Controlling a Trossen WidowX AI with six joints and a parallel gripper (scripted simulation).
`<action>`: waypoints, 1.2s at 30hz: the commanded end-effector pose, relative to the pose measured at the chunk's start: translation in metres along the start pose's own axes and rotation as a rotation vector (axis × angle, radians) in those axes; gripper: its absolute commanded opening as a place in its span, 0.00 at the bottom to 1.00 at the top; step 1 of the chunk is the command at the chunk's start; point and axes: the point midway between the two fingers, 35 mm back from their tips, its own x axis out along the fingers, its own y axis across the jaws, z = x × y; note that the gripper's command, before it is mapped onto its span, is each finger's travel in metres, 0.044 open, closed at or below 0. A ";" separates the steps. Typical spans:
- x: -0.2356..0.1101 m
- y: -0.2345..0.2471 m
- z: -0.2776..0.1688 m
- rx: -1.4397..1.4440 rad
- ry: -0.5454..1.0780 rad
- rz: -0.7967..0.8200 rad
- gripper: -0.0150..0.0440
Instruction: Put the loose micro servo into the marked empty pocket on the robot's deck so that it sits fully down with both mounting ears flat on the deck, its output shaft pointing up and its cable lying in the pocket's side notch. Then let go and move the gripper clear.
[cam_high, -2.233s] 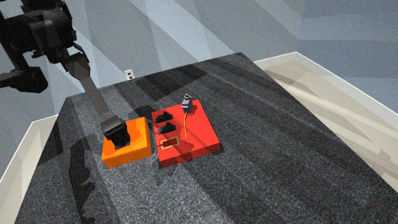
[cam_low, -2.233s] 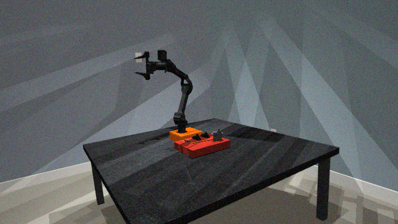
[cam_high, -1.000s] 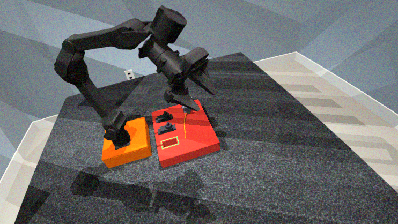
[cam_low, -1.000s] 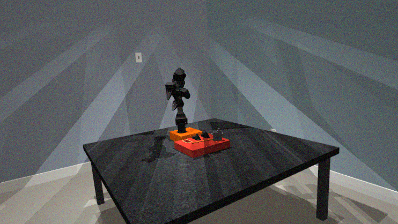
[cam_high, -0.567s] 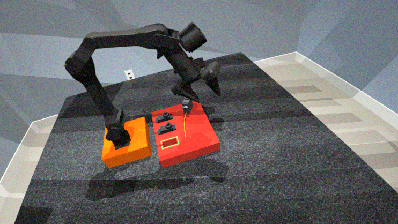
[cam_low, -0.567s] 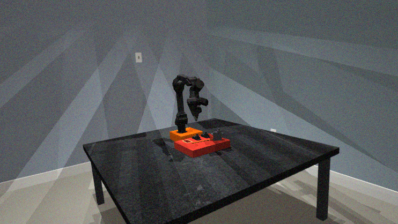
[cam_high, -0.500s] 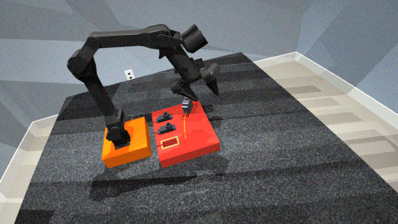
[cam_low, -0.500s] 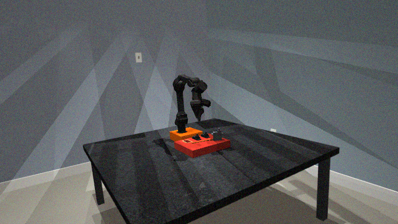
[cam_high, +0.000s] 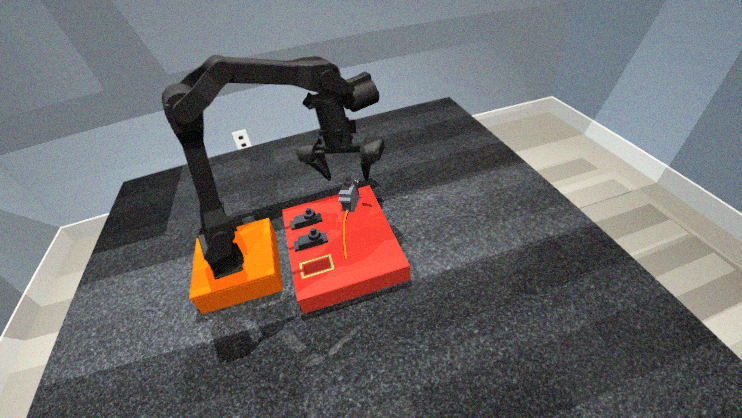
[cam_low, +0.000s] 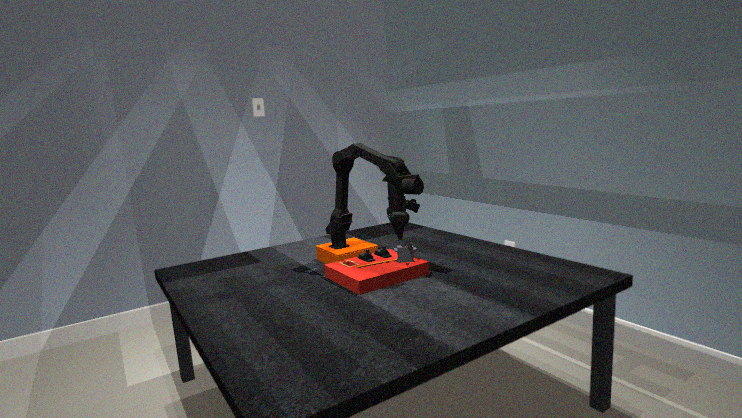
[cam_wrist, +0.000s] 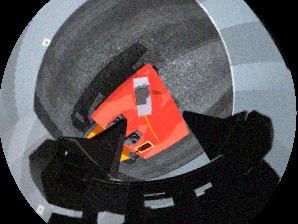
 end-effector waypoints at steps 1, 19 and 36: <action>0.004 0.013 0.007 -0.002 0.011 0.044 1.00; 0.036 0.015 0.007 -0.002 0.011 0.044 1.00; 0.050 0.016 0.007 -0.002 0.011 0.044 0.69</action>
